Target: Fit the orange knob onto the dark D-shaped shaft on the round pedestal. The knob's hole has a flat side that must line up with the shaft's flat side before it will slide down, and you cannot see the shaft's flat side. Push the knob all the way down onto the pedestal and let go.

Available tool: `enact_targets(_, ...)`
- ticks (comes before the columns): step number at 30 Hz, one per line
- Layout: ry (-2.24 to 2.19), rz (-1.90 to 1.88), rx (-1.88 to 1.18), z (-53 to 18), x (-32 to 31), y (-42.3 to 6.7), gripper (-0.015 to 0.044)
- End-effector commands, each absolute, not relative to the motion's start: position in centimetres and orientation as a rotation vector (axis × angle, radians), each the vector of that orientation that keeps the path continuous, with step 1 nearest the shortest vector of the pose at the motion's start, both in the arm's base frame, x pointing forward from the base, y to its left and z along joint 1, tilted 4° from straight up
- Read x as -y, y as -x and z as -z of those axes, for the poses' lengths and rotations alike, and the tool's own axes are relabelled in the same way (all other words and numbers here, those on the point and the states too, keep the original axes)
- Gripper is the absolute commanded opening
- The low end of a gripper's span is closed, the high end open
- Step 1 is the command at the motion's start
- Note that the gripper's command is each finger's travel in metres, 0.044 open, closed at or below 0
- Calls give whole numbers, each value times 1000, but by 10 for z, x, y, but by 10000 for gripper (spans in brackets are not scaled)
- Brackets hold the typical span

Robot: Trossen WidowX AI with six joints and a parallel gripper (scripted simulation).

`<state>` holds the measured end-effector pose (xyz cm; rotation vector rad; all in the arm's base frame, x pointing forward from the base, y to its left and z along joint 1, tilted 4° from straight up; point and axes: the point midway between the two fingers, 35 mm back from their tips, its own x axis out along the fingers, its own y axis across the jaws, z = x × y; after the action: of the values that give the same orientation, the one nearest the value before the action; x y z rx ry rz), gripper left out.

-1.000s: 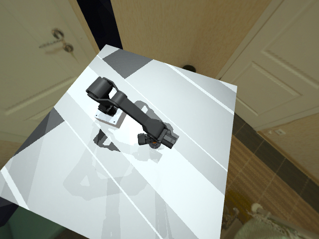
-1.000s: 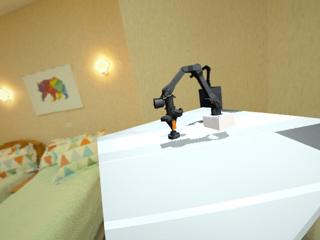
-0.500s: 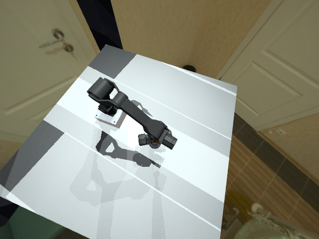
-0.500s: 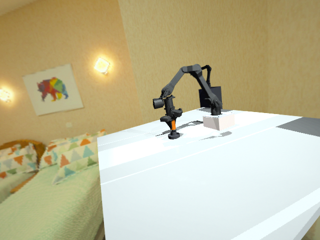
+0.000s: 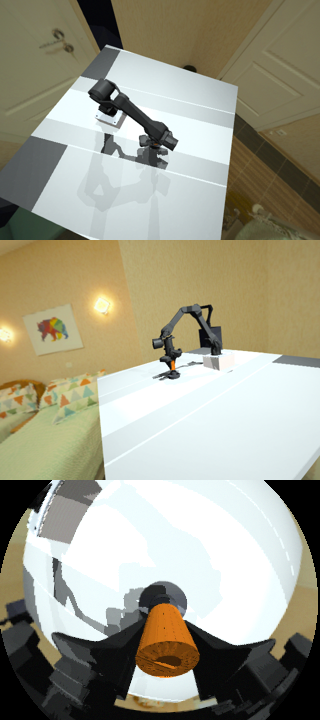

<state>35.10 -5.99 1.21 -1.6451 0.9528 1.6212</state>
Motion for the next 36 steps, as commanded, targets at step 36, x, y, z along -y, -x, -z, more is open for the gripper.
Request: enact_targets(36,1789,-1768,-801,-15,58,-348,0)
